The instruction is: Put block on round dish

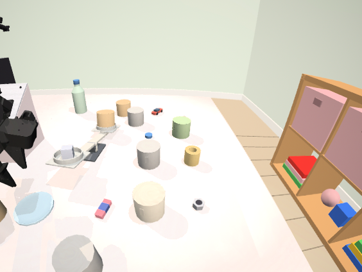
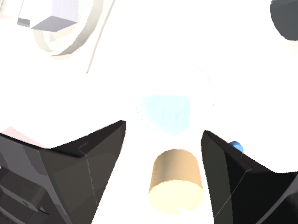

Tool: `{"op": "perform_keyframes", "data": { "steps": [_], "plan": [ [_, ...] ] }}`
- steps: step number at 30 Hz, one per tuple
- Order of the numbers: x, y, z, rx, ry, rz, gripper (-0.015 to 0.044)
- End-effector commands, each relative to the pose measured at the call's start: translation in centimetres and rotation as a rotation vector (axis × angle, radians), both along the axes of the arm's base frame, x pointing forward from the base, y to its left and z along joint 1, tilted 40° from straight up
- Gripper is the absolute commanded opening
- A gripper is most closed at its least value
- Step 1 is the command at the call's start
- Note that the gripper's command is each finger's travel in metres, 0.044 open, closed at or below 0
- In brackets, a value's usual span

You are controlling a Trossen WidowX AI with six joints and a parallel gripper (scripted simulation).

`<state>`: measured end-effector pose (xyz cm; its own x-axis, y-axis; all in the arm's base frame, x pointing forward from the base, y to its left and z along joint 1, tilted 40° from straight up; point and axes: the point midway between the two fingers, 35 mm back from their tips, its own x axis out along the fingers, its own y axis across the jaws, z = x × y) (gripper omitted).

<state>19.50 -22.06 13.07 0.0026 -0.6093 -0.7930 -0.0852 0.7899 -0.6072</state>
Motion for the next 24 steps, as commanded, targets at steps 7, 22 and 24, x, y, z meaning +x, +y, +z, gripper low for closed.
{"op": "perform_keyframes", "data": {
  "steps": [7, 22, 24],
  "plan": [
    [2.7, 2.3, -0.8, 0.017, -0.197, -0.259, 0.026],
    [7.0, 6.5, -2.8, 0.04, -0.495, -0.622, 0.026],
    [7.1, 6.9, -3.1, 0.033, -0.527, -0.678, 0.026]
  ]
}}
